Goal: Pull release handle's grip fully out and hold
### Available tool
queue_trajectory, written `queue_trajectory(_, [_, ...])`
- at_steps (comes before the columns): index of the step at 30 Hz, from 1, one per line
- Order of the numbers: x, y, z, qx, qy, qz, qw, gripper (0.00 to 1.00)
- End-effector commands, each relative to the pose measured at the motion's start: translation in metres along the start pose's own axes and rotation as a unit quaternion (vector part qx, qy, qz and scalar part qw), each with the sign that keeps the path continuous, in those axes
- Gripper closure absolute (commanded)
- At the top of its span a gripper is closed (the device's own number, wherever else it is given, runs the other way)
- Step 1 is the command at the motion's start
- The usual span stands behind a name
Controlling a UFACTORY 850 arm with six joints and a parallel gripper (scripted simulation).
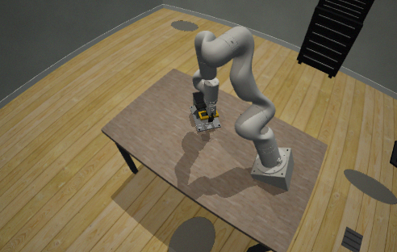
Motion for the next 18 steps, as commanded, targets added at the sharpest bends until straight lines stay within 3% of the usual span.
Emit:
queue_trajectory(1, [0.0004,-0.0002,0.0006,0.002,0.001,0.0,1.0,0.48])
queue_trajectory(13, [0.0004,-0.0002,0.0006,0.002,0.001,0.0,1.0,0.48])
queue_trajectory(14, [0.0004,-0.0002,0.0006,0.002,0.001,0.0,1.0,1.0])
queue_trajectory(18, [0.0004,-0.0002,0.0006,0.002,0.001,0.0,1.0,1.0])
Point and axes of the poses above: the point where the finger pads meet when closed, its own z axis out along the fingers, its own x axis across the jaws, y = z × x, the point moved 5 cm from there along -z, back along the fingers, and after that the axes turned 8 degrees about z, right-handed, at the moved point
